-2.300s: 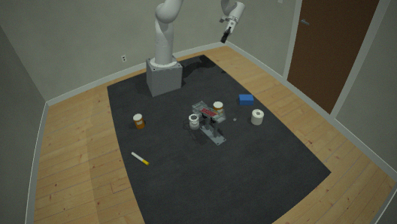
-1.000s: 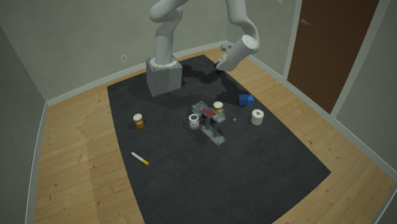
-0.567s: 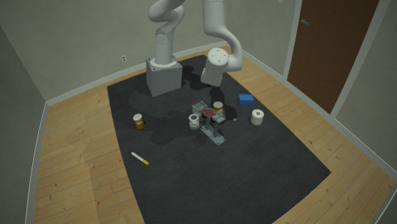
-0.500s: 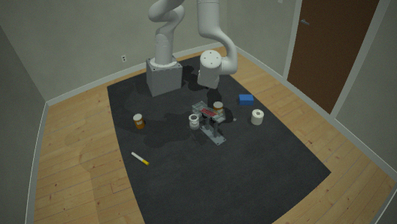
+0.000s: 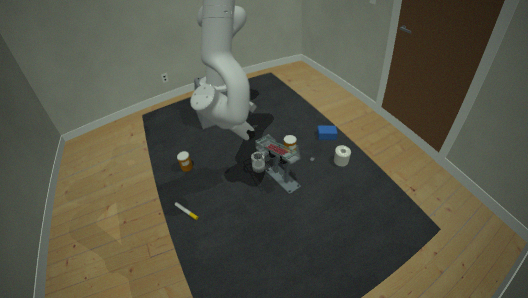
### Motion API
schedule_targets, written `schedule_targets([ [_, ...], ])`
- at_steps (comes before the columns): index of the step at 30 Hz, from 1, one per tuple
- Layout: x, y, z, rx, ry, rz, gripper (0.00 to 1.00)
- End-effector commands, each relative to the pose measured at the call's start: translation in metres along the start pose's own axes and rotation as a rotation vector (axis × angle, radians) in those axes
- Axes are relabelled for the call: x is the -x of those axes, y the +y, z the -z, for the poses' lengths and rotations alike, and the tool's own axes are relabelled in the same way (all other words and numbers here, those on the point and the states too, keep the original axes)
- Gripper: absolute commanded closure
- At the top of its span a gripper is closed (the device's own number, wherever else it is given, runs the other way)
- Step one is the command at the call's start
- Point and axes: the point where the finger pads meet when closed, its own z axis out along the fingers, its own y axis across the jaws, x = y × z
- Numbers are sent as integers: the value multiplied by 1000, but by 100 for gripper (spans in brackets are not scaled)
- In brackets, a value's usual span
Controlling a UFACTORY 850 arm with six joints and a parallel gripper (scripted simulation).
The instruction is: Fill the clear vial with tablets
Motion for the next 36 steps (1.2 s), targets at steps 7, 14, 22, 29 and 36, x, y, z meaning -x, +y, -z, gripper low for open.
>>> schedule_targets([
  [7, 72, -15, 38, 175, 30, -132, 100],
  [14, 73, -15, 36, 175, 30, -132, 100],
  [22, 85, -10, 3, 176, 31, -131, 100],
  [29, 99, -5, -35, 176, 31, -131, 100],
  [36, 118, 2, -86, 176, 31, -131, 100],
])
